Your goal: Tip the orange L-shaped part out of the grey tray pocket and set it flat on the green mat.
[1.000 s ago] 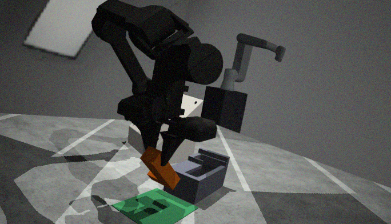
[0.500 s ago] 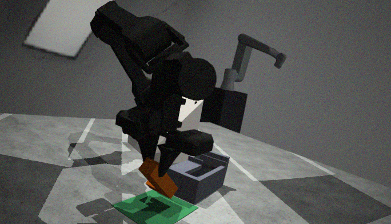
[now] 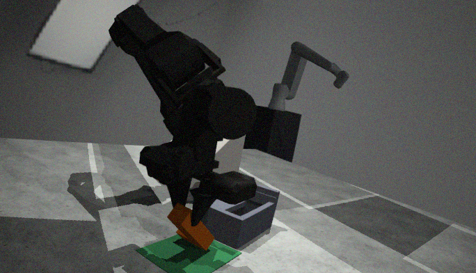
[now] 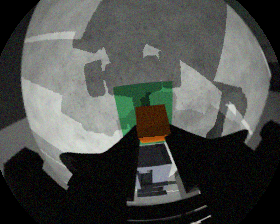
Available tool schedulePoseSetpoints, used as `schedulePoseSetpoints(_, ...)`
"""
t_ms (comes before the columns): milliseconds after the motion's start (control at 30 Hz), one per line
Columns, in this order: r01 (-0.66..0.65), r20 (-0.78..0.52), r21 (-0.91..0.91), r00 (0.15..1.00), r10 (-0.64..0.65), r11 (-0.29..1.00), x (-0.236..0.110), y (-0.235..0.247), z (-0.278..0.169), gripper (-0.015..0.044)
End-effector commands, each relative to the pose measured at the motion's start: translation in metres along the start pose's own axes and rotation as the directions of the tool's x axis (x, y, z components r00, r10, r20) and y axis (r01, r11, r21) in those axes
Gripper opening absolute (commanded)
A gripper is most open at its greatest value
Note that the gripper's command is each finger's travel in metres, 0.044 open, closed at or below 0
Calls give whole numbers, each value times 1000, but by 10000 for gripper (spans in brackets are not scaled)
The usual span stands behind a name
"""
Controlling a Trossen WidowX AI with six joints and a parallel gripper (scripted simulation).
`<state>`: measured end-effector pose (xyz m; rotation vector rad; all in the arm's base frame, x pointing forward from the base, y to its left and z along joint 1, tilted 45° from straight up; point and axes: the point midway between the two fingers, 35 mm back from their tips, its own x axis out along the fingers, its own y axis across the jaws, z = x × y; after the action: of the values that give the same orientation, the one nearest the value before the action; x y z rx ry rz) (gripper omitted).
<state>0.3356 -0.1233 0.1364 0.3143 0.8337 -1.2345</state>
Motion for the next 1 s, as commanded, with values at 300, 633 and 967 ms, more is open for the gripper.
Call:
schedulePoseSetpoints(300, -1, 0, -3, 1000, 1, 1000, 0, 0, -1, 105)
schedulePoseSetpoints(633, -3, -7, -4, 1000, 3, 1000, -31, 4, -1, 368)
schedulePoseSetpoints(967, -17, -8, -12, 1000, 17, 1000, -82, 4, -3, 400)
